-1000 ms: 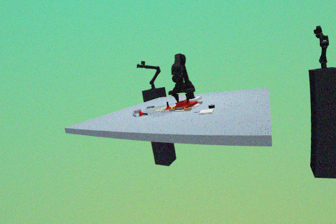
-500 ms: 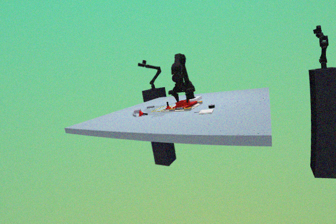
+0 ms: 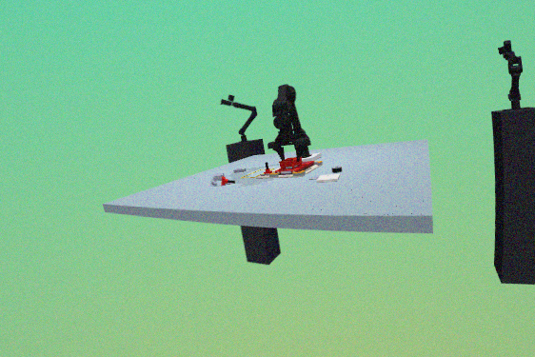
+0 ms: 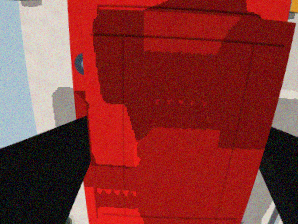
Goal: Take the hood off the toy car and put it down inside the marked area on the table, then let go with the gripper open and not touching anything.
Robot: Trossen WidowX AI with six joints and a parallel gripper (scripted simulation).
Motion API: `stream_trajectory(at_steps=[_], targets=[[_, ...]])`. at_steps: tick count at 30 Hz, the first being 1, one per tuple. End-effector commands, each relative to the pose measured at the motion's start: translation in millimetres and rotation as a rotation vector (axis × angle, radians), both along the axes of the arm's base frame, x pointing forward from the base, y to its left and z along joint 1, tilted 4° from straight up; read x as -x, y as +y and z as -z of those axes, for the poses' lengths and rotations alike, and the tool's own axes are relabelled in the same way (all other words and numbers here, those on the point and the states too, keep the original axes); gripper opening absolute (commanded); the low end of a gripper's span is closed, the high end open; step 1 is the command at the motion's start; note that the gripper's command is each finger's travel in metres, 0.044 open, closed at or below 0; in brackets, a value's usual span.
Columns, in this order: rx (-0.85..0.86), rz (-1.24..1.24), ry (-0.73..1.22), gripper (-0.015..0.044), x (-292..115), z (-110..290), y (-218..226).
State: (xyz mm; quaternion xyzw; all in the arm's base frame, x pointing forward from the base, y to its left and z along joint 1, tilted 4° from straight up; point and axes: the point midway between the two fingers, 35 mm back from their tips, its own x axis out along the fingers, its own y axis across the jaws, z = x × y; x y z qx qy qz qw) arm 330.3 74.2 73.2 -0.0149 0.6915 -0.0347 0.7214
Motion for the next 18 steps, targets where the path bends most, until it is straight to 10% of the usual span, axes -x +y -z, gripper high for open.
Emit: stream_trajectory(at_steps=[1, 18], targets=[[0.000, 0.003, -0.003, 0.0000, 0, -4, 0], [-0.001, 0.003, -0.002, 0.0000, 0, -15, 1]])
